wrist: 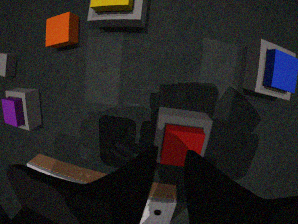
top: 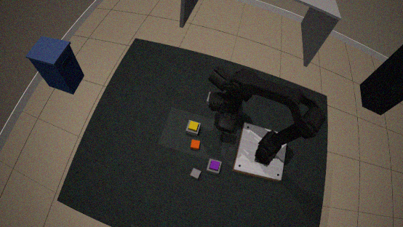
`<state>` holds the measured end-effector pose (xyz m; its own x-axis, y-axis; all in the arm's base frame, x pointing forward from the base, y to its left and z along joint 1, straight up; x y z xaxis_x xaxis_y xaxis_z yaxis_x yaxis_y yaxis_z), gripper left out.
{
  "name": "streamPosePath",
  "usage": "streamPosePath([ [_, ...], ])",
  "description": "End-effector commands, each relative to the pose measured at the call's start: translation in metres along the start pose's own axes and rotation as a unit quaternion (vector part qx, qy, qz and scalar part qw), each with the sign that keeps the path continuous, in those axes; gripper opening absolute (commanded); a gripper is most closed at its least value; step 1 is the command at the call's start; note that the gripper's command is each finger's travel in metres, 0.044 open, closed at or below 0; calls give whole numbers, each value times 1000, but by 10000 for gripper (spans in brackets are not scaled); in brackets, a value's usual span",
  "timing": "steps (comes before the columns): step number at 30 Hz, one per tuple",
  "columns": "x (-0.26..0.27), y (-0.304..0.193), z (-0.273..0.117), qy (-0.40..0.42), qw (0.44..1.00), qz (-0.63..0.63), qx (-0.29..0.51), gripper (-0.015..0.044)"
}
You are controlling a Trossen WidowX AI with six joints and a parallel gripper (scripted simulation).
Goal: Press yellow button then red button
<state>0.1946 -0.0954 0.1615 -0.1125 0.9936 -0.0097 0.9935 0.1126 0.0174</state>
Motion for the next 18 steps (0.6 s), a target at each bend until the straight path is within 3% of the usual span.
streamPosePath([
  [1, 24, 24, -6, 2, 1000, -12, -3, 178],
  [9, 99, 72, -25, 6, 1000, -13, -5, 387],
  [18, 203, 91, -48, 9, 1000, -5, -4, 400],
])
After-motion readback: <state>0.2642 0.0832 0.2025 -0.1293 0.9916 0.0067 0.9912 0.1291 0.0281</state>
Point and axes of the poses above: the point midway between the two fingers, 35 mm back from their tips, its own z axis out along the fingers, its own x axis across the jaws, y = z × x, the point moved 9 cm from there along -z, back along the fingers, and after that the axes turned 4 degrees about -z, right-handed, at the moved point
